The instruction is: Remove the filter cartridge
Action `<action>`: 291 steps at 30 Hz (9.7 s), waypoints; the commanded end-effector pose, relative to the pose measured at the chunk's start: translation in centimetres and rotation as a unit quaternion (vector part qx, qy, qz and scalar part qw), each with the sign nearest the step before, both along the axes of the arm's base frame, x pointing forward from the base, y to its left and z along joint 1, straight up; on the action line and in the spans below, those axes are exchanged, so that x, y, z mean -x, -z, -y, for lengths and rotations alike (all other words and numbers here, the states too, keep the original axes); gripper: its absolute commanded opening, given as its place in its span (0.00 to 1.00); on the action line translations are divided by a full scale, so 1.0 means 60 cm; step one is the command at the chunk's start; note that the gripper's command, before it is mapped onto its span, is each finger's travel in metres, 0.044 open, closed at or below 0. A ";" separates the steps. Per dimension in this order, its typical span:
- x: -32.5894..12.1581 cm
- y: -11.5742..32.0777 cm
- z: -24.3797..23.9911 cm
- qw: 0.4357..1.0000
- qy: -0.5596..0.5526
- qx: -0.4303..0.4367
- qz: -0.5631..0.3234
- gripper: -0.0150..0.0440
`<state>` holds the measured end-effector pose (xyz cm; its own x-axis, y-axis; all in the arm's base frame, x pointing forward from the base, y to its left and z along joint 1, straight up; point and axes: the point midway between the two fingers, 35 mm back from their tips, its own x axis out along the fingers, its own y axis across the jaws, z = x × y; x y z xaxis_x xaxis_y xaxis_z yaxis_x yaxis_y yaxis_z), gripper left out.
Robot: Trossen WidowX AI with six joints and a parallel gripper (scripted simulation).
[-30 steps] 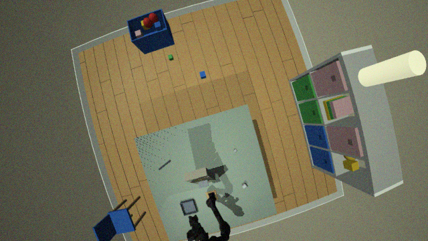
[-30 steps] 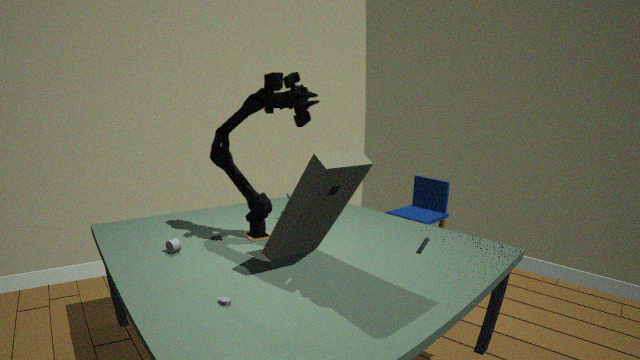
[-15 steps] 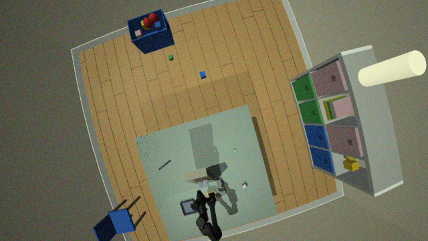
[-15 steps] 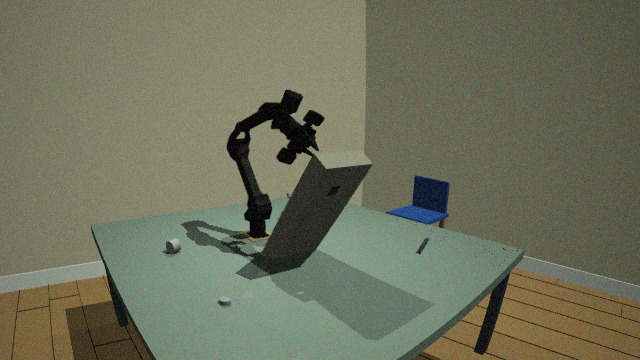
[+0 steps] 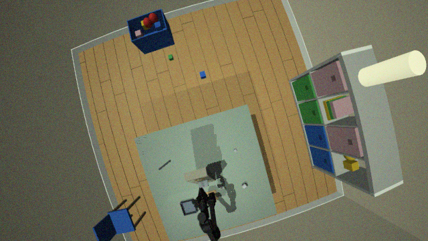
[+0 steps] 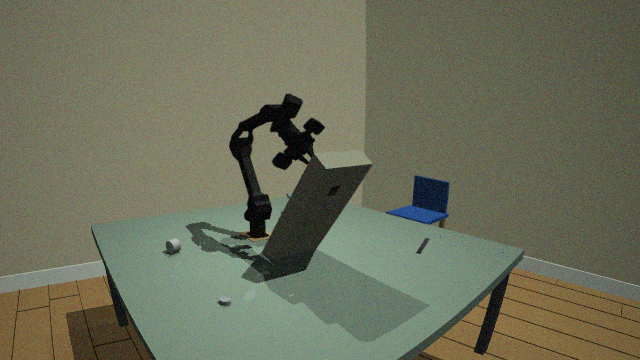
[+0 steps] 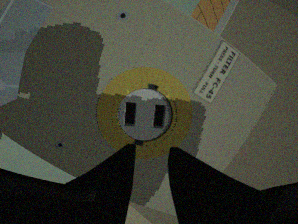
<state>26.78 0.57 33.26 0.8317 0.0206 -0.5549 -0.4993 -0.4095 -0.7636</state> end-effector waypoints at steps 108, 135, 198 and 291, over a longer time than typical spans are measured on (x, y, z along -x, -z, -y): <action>-0.097 0.065 -0.003 1.000 -0.003 0.002 0.000 0.41; -0.109 0.073 -0.003 1.000 -0.003 0.002 0.000 0.41; -0.109 0.073 -0.003 0.690 0.400 -0.602 -0.016 0.25; 0.000 0.001 0.000 0.641 0.427 -0.637 -0.019 0.25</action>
